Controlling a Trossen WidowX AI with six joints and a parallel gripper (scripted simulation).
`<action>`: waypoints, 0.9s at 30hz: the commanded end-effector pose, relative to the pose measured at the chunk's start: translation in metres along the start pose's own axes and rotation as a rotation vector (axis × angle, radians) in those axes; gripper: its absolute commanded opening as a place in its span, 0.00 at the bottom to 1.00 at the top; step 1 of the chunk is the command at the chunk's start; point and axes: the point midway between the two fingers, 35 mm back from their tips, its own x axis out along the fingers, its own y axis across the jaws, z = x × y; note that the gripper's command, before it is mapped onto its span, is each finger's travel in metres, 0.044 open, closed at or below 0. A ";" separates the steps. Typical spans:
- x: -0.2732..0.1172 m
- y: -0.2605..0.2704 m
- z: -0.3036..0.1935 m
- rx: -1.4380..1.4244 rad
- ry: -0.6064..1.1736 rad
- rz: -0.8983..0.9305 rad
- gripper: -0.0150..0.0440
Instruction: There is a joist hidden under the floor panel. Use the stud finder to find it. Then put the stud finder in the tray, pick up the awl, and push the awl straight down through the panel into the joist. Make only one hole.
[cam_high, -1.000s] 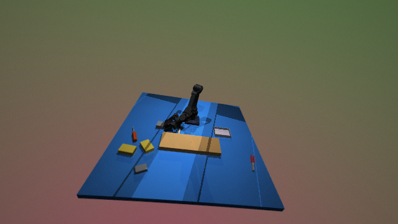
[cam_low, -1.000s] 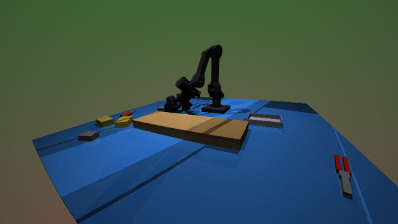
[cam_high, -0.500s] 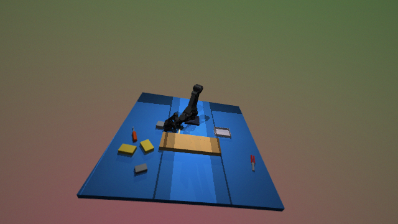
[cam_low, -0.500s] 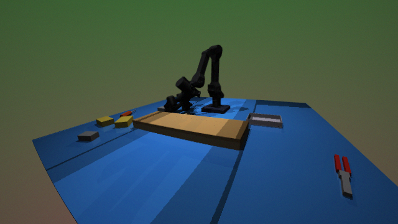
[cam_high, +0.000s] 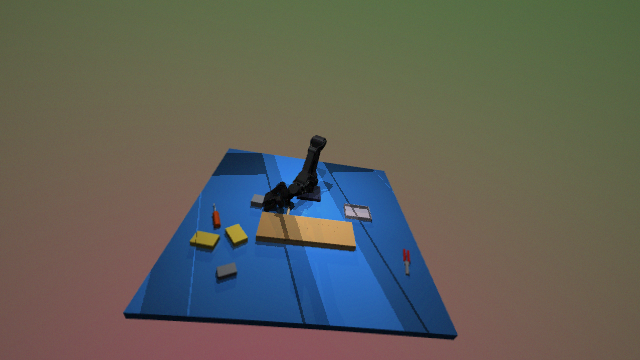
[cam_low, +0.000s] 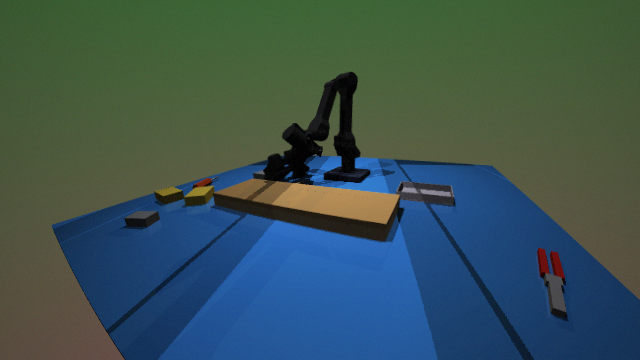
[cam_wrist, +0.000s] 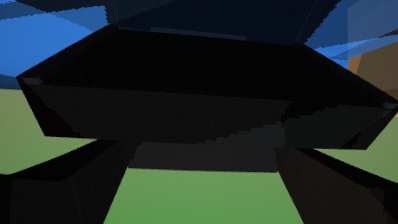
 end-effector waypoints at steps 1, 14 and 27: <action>0.000 0.000 0.003 -0.010 -0.012 -0.003 0.90; 0.000 0.000 0.003 -0.010 -0.012 -0.003 0.90; -0.002 -0.001 0.005 -0.010 -0.013 -0.003 0.90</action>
